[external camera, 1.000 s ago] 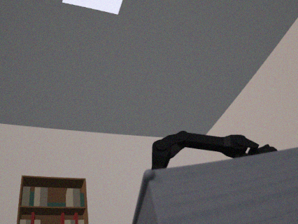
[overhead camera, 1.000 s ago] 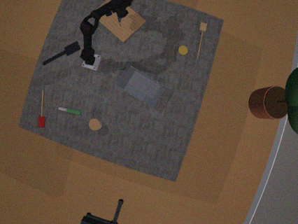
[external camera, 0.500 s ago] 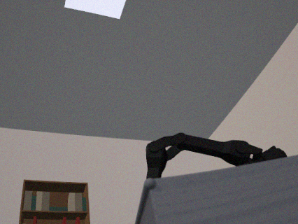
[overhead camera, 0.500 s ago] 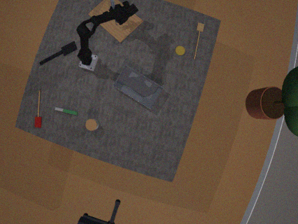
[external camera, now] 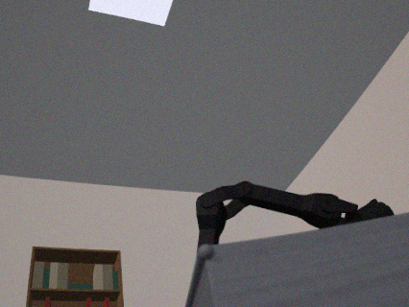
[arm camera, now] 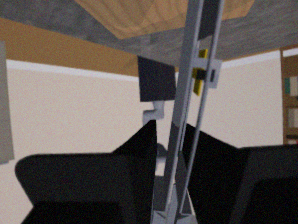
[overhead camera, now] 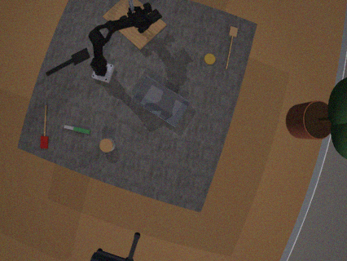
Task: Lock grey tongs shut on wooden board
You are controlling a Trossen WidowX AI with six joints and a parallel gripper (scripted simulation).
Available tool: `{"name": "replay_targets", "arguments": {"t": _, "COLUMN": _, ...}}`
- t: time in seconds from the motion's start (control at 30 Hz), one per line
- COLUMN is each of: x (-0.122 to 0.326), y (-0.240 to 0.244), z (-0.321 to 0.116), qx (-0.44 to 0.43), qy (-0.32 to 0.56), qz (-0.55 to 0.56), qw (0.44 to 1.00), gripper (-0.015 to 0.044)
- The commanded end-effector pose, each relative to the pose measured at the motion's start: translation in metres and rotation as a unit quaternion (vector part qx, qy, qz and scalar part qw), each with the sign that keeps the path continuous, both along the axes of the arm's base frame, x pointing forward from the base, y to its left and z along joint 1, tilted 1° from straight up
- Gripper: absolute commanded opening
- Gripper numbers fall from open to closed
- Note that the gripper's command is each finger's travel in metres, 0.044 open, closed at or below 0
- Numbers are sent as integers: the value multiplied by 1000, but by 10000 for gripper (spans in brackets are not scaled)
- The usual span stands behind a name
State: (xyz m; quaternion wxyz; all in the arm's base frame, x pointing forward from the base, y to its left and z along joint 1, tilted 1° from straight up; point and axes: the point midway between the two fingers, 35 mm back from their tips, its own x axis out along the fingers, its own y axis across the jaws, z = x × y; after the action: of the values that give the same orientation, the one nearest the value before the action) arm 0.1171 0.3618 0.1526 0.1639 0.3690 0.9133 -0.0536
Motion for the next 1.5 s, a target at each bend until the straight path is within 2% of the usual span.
{"name": "replay_targets", "arguments": {"t": 0.0, "x": 0, "y": 0, "z": 3, "qx": 8, "qy": 0, "qz": 2, "qw": 1000, "gripper": -150}}
{"name": "replay_targets", "arguments": {"t": 0.87, "x": -1, "y": 1, "z": 2, "qx": 1, "qy": -4, "qz": 3, "qw": 1000, "gripper": -150}}
{"name": "replay_targets", "arguments": {"t": 1.47, "x": -18, "y": 25, "z": -15, "qx": -207, "qy": -157, "qz": 13, "qw": 966, "gripper": -150}}
